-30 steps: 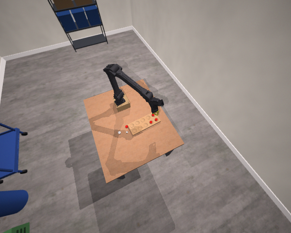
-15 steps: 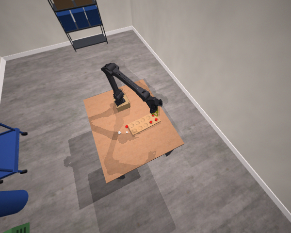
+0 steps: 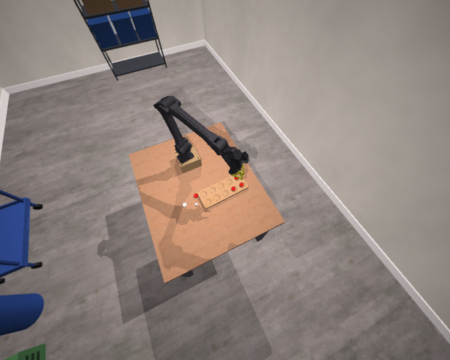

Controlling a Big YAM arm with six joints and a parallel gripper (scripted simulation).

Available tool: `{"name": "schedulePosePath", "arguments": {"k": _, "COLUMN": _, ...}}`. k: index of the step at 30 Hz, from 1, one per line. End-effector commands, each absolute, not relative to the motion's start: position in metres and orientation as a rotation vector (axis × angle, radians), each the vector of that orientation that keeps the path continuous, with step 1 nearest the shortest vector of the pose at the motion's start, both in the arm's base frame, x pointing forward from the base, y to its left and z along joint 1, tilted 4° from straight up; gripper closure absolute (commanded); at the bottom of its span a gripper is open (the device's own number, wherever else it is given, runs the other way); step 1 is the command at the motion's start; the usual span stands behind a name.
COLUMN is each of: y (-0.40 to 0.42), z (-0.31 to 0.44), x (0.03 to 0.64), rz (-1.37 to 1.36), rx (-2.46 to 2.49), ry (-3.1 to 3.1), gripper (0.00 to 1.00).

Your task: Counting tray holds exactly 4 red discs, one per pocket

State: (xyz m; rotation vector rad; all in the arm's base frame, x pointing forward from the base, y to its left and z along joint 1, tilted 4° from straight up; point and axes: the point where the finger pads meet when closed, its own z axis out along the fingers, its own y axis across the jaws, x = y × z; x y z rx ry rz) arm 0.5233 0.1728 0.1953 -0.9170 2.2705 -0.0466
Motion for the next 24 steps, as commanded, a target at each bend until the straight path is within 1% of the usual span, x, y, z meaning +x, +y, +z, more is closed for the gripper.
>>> {"name": "schedulePosePath", "arguments": {"k": 1, "y": 0.153, "z": 0.245, "x": 0.541, "rz": -0.048, "rx": -0.738, "ry": 2.175, "gripper": 0.56}}
{"name": "schedulePosePath", "arguments": {"k": 3, "y": 0.156, "z": 0.267, "x": 0.551, "rz": -0.050, "rx": -0.726, "ry": 2.138, "gripper": 0.56}}
{"name": "schedulePosePath", "arguments": {"k": 6, "y": 0.156, "z": 0.267, "x": 0.551, "rz": -0.050, "rx": -0.725, "ry": 2.137, "gripper": 0.56}}
{"name": "schedulePosePath", "arguments": {"k": 8, "y": 0.170, "z": 0.248, "x": 0.552, "rz": -0.035, "rx": -0.761, "ry": 2.161, "gripper": 0.56}}
{"name": "schedulePosePath", "arguments": {"k": 17, "y": 0.162, "z": 0.247, "x": 0.553, "rz": -0.042, "rx": -0.749, "ry": 2.174, "gripper": 0.56}}
{"name": "schedulePosePath", "arguments": {"k": 18, "y": 0.133, "z": 0.280, "x": 0.550, "rz": -0.046, "rx": -0.607, "ry": 2.104, "gripper": 0.56}}
{"name": "schedulePosePath", "arguments": {"k": 20, "y": 0.135, "z": 0.308, "x": 0.560, "rz": -0.048, "rx": -0.594, "ry": 2.057, "gripper": 0.56}}
{"name": "schedulePosePath", "arguments": {"k": 23, "y": 0.135, "z": 0.309, "x": 0.560, "rz": -0.048, "rx": -0.594, "ry": 2.056, "gripper": 0.56}}
{"name": "schedulePosePath", "arguments": {"k": 24, "y": 0.149, "z": 0.297, "x": 0.561, "rz": -0.034, "rx": -0.623, "ry": 2.070, "gripper": 0.56}}
